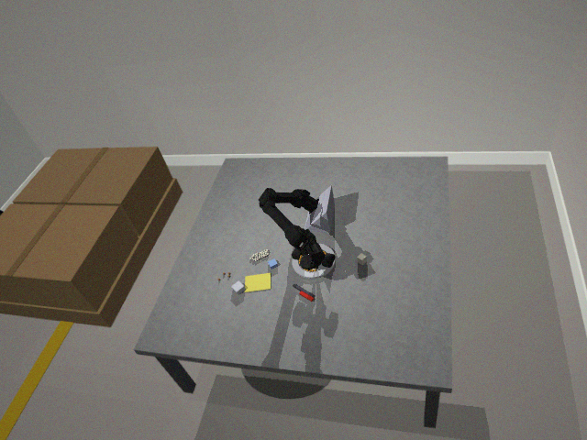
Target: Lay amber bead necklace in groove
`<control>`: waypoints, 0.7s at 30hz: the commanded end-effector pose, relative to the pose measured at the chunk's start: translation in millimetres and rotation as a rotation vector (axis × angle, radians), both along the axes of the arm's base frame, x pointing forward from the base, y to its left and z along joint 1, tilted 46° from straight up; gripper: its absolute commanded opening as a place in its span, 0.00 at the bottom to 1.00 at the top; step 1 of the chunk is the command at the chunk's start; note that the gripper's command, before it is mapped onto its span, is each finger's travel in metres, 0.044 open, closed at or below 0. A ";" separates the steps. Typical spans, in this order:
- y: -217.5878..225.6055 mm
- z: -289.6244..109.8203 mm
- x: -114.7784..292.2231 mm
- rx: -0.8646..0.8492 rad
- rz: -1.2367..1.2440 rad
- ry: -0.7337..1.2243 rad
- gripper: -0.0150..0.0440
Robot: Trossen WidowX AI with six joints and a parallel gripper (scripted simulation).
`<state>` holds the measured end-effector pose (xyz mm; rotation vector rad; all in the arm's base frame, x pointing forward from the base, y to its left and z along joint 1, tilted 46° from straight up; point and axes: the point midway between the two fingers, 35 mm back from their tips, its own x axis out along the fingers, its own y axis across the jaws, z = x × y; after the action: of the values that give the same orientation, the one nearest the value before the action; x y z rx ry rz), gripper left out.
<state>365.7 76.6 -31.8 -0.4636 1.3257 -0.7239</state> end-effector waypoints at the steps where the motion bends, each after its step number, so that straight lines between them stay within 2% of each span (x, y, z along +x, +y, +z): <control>1: 0.2 0.1 0.1 0.000 0.000 0.000 0.25; 21: 9.7 -1.8 5.5 -0.005 0.003 0.003 0.25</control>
<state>370.1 85.5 -32.4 -0.4754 1.3264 -0.7225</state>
